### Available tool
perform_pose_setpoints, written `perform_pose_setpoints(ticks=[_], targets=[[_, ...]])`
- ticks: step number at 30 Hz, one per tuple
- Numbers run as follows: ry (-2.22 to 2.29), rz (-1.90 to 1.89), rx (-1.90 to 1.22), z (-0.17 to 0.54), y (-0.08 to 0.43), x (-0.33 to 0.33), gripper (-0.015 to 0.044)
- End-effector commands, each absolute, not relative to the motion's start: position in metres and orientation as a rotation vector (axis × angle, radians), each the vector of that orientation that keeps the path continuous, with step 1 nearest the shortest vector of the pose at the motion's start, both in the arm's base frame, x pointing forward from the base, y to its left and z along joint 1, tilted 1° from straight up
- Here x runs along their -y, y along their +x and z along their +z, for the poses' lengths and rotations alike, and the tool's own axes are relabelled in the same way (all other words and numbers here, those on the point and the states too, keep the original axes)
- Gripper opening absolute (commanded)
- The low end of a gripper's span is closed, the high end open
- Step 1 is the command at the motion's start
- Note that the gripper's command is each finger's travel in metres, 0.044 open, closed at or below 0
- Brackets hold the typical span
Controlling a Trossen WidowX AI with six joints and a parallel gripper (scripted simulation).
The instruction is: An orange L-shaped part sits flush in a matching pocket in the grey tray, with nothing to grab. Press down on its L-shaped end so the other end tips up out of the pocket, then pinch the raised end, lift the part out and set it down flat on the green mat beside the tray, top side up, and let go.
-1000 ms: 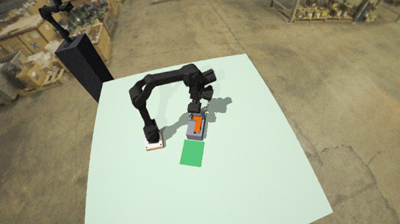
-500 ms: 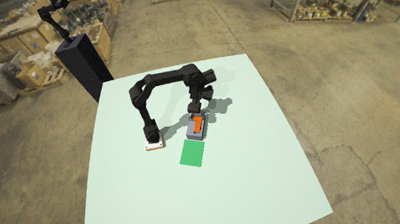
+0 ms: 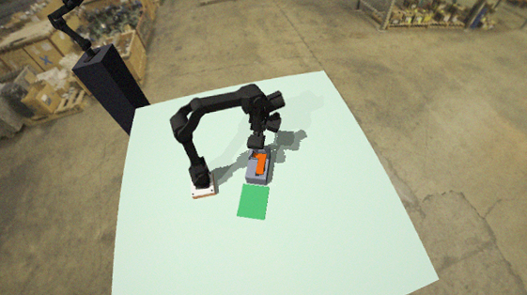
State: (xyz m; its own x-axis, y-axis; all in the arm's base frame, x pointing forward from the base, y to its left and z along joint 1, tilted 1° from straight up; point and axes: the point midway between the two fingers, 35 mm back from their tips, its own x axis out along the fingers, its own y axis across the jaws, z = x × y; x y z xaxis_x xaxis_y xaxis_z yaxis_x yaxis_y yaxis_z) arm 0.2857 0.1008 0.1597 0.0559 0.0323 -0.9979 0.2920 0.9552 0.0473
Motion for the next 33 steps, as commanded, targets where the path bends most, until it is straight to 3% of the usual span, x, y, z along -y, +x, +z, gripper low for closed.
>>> perform_pose_setpoints(ticks=[1, 7, 14, 33], targets=[[0.264, -0.2, -1.506, 0.16, 0.286, -0.101, 0.018], [0.262, -0.201, -1.509, 0.153, 0.287, -0.101, 0.018], [0.25, -0.208, -1.527, 0.087, 0.286, -0.101, 0.018], [0.25, -0.209, -1.528, 0.064, 0.287, -0.101, 0.018]])
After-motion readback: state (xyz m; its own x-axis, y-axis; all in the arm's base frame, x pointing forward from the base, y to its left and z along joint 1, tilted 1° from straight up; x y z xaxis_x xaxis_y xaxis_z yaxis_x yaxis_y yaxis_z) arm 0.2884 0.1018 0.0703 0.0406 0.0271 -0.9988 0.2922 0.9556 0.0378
